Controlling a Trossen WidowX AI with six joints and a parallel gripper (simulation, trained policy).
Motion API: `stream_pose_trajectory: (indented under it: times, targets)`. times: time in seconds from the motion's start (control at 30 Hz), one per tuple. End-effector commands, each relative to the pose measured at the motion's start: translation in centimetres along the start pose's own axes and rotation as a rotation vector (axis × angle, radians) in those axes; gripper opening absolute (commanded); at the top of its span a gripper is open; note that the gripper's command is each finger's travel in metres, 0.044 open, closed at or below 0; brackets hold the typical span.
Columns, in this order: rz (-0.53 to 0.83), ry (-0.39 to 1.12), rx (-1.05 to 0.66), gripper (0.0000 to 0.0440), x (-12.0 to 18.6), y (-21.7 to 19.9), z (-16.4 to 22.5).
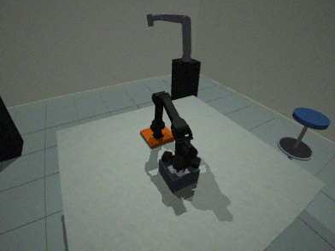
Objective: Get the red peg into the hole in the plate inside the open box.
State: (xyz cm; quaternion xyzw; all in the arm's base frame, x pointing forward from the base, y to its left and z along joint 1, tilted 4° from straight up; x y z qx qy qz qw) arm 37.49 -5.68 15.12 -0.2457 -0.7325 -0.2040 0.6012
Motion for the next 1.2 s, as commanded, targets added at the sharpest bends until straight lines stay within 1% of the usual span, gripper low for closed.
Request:
stream_pose_trajectory:
  times: [0.0, 0.47, 1.17]
  targets:
    - [-0.001, 0.016, 0.01, 0.0132, -0.3, 0.0, -0.8]
    - [0.009, 0.051, 0.018, 0.0123, -1.2, -0.9, -3.0]
    - [0.026, 0.056, -0.008, 0.0131, -1.4, -3.8, -5.9]
Point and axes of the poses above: the point midway between the two fingers, 35 mm back from their tips, its own x axis back along the fingers, its own y axis across the jaws, z = x × y, the point moved 5 cm from there along x, back along the fingers, and after that the axes turned 12 degrees about x, right-handed, at the moved point
